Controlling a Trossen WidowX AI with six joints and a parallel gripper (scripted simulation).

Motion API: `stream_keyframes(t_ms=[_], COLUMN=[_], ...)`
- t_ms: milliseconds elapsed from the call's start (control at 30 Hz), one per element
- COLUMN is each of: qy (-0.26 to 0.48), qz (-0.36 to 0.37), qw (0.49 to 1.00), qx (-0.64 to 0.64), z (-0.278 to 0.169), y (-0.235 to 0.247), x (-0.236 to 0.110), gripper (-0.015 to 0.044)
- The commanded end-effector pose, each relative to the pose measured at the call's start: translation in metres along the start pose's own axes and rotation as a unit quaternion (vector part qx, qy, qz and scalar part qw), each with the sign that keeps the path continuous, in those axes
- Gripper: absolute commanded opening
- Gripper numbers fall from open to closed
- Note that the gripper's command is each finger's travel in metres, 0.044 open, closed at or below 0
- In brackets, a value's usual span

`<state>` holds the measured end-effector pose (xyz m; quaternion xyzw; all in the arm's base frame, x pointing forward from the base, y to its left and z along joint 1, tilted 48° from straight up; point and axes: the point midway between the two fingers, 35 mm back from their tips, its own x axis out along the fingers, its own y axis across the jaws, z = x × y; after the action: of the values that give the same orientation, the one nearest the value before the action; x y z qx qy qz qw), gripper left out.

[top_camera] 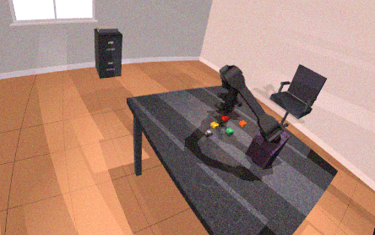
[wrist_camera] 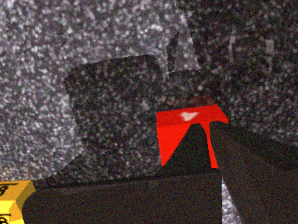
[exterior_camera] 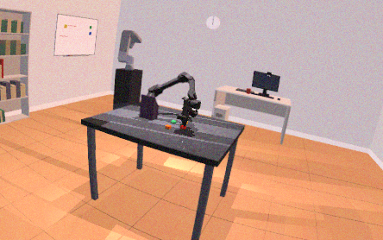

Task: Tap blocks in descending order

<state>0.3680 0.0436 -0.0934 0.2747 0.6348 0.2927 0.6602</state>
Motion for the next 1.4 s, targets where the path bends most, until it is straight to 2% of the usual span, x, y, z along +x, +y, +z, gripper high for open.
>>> stream_keyframes(t_ms=[0, 67, 200, 333, 467, 533, 767, 1000, 1200, 1267, 1367], qy=[0.001, 0.001, 0.001, 0.001, 0.001, 0.001, 0.001, 0.003, 0.003, 0.003, 0.002], qz=[0.003, 0.003, 0.003, 0.002, 0.000, 0.000, 0.000, -0.002, -0.002, -0.003, -0.001], qw=[1.000, 1.000, 1.000, 1.000, 1.000, 1.000, 1.000, 1.000, 1.000, 1.000, 1.000], qx=[0.004, 0.004, 0.003, 0.003, 0.004, 0.004, 0.004, 0.005, 0.005, 0.005, 0.005], z=[-0.002, -0.002, -0.001, -0.001, 0.000, -0.001, -0.003, -0.094, -0.097, -0.096, -0.096], y=[0.000, 0.000, -0.001, -0.001, -0.002, -0.002, -0.004, -0.064, -0.065, -0.066, -0.066], x=[0.004, 0.004, -0.027, -0.030, -0.094, -0.108, -0.108, -0.109, -0.109, -0.095, -0.040], gripper=[0.0020, 0.0020, 0.0020, 0.0020, 0.0020, 0.0020, 0.0020, 0.0020, 0.0020, 0.0020, 0.0020])
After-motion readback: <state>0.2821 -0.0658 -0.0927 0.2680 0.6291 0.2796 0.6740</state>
